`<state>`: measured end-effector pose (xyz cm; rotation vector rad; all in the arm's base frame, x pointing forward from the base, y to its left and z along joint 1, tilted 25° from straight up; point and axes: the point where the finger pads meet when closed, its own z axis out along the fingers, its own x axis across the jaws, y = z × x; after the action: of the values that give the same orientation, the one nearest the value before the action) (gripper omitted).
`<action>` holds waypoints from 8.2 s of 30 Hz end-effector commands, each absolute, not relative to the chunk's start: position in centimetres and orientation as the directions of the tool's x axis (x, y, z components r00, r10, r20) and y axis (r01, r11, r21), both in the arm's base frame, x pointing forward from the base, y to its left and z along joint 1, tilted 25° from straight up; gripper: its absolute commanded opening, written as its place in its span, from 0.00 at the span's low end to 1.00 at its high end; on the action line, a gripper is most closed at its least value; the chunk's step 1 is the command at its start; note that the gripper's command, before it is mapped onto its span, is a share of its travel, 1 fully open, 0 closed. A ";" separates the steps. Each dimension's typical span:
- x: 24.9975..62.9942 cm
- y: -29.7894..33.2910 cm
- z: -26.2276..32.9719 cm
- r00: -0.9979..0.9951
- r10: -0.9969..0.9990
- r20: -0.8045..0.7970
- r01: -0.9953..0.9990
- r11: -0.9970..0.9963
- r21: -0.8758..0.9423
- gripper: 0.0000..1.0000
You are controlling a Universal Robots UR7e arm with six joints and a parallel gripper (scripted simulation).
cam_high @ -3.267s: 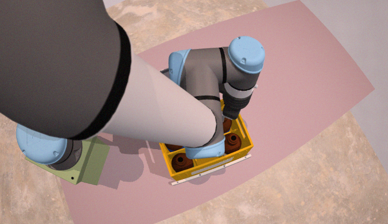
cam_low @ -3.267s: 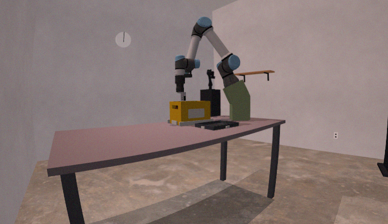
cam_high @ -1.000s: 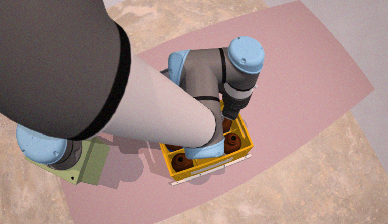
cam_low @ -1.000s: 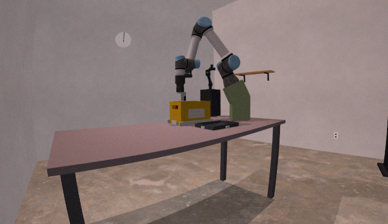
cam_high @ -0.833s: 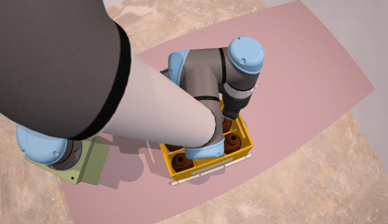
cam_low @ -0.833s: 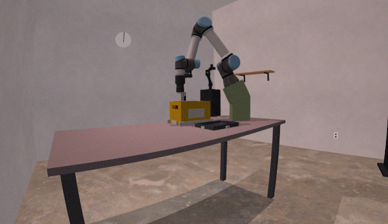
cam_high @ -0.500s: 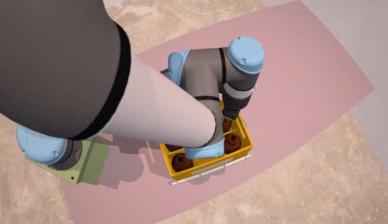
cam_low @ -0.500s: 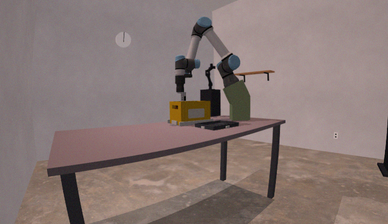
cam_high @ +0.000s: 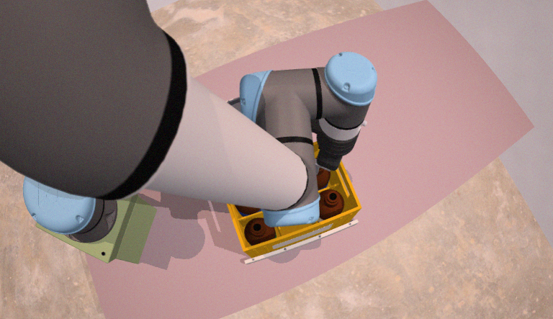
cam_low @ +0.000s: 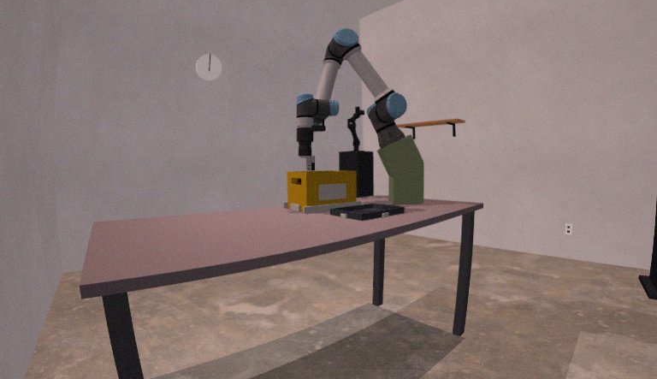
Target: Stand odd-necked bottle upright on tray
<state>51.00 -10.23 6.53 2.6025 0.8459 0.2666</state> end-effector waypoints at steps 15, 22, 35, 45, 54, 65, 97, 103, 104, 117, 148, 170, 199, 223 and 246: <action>51.1 -10.4 6.7 0.801 0.596 0.061 0.521 -0.743 0.421 1.00; 51.1 -10.4 6.7 0.801 0.596 0.061 0.521 -0.743 0.421 1.00; 51.1 -10.4 6.7 0.801 0.596 0.061 0.521 -0.743 0.421 1.00; 51.1 -10.4 6.7 0.801 0.596 0.061 0.521 -0.743 0.421 1.00; 51.1 -10.4 6.7 0.801 0.596 0.061 0.521 -0.743 0.421 1.00; 51.2 -10.5 6.3 0.801 0.595 0.060 0.521 -0.743 0.420 1.00; 52.1 -11.5 3.8 0.801 0.596 0.061 0.520 -0.743 0.421 1.00; 52.2 -11.6 3.3 0.801 0.595 0.061 0.520 -0.743 0.421 1.00; 52.2 -11.6 3.3 0.801 0.595 0.061 0.520 -0.743 0.421 1.00; 52.3 -11.6 3.1 0.801 0.596 0.061 0.521 -0.743 0.421 1.00; 52.3 -11.6 3.1 0.801 0.596 0.061 0.520 -0.743 0.421 1.00; 52.3 -11.6 3.1 0.801 0.596 0.061 0.520 -0.743 0.421 0.00; 52.3 -11.6 3.1 0.801 0.596 0.061 0.520 -0.743 0.421 0.00; 52.3 -11.6 3.1 0.801 0.596 0.061 0.520 -0.743 0.421 1.00; 52.3 -11.6 3.1 0.801 0.596 0.061 0.520 -0.743 0.421 1.00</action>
<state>52.10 -11.40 2.97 2.6038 0.8464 0.2648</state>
